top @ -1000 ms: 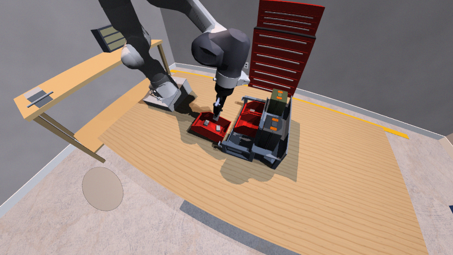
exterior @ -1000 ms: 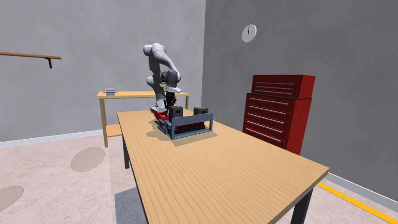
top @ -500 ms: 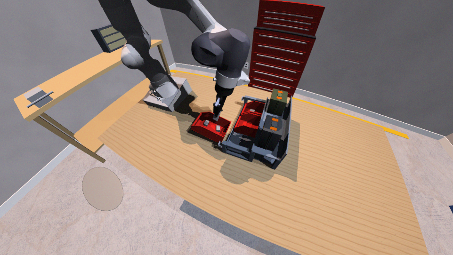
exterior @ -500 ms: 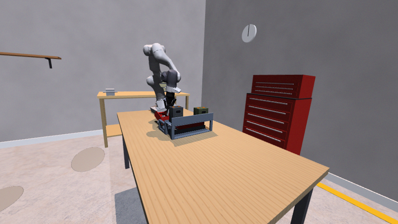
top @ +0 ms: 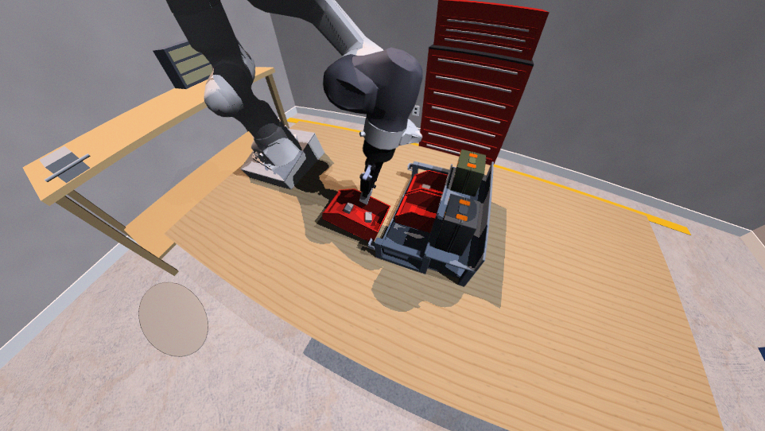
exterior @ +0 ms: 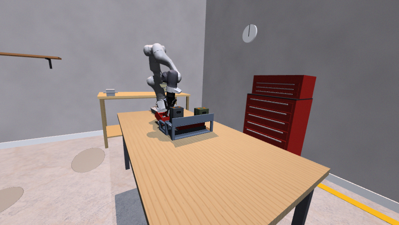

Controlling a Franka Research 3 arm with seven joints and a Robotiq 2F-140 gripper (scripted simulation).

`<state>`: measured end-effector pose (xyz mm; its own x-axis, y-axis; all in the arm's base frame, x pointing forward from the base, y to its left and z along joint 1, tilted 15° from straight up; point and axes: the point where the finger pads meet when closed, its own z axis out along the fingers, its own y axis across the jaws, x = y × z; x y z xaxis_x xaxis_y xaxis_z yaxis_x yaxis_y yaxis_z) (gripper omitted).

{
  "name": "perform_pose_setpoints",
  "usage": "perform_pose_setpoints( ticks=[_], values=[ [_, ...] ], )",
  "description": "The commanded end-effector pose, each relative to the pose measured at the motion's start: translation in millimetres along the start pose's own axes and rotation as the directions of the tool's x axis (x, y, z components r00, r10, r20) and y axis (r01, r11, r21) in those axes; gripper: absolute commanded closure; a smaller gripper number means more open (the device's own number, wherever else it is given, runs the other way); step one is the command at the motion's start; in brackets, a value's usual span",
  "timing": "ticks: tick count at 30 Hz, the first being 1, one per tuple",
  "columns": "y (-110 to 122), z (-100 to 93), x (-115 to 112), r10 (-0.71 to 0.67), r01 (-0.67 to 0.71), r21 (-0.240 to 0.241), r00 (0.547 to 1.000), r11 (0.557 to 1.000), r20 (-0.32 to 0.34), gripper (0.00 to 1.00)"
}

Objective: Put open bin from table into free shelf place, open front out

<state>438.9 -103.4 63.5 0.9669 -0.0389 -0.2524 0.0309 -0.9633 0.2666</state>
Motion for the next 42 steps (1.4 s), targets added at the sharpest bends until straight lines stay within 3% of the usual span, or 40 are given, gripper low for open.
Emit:
perform_pose_setpoints(
  ticks=[1,42],
  values=[
    [0.1,-0.9,0.6,-0.001,0.001,0.001,1.000,1.000,0.000,1.00],
    [0.1,-4.0,12.7,-0.001,0.001,0.001,1.000,1.000,0.000,1.00]
  ],
)
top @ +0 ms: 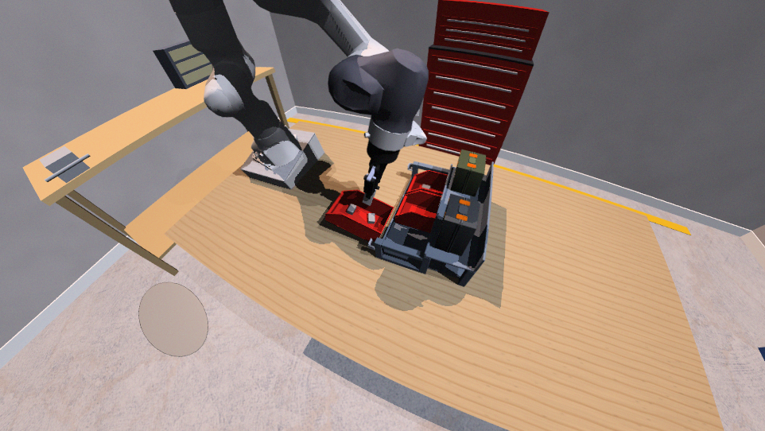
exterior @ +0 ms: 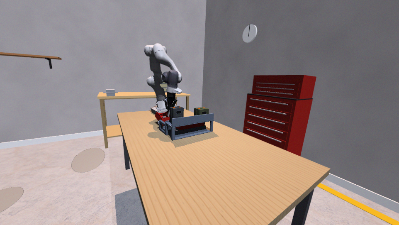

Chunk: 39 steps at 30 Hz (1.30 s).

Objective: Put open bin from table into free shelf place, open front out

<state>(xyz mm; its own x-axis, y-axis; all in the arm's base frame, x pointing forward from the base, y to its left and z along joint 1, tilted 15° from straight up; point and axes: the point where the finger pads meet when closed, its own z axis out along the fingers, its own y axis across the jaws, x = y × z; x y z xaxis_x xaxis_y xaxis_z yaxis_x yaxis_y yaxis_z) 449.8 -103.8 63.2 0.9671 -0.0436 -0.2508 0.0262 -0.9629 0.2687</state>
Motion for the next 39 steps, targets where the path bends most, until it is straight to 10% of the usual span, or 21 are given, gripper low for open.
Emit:
perform_pose_setpoints(
  ticks=[1,39],
  values=[
    [-0.5,-1.8,2.9,-0.006,0.006,0.002,1.000,1.000,0.000,1.00],
    [-0.5,-11.4,40.1,-0.006,0.006,0.002,1.000,1.000,0.001,1.00]
  ],
)
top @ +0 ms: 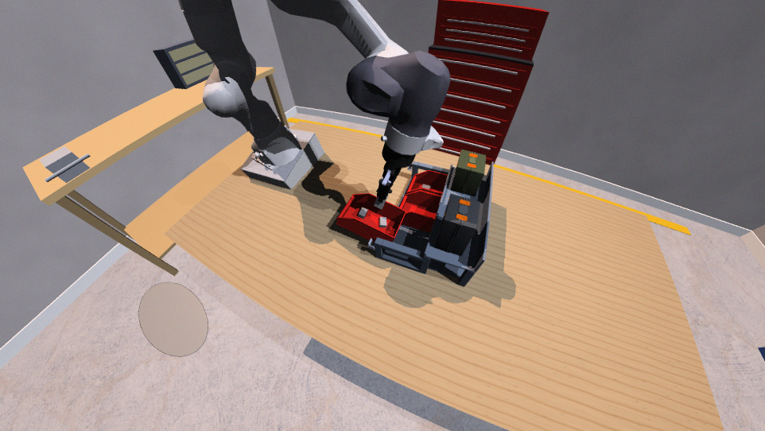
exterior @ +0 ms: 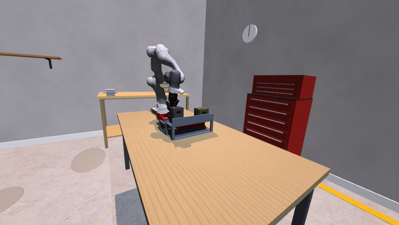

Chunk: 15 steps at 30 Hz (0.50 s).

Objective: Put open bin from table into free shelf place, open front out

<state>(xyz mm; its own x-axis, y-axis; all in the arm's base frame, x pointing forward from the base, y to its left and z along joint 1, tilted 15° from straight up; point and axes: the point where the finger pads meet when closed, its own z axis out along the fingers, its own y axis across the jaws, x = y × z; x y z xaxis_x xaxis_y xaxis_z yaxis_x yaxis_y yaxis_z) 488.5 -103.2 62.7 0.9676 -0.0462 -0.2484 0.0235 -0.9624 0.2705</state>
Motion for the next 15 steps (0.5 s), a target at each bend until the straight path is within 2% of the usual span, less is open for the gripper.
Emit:
perform_pose_setpoints(
  ticks=[1,15],
  values=[
    [-0.8,-2.2,3.8,-0.009,0.009,0.003,1.000,1.000,0.002,1.00],
    [-0.9,-5.6,17.4,-0.009,0.009,0.003,1.000,1.000,0.002,1.00]
  ],
)
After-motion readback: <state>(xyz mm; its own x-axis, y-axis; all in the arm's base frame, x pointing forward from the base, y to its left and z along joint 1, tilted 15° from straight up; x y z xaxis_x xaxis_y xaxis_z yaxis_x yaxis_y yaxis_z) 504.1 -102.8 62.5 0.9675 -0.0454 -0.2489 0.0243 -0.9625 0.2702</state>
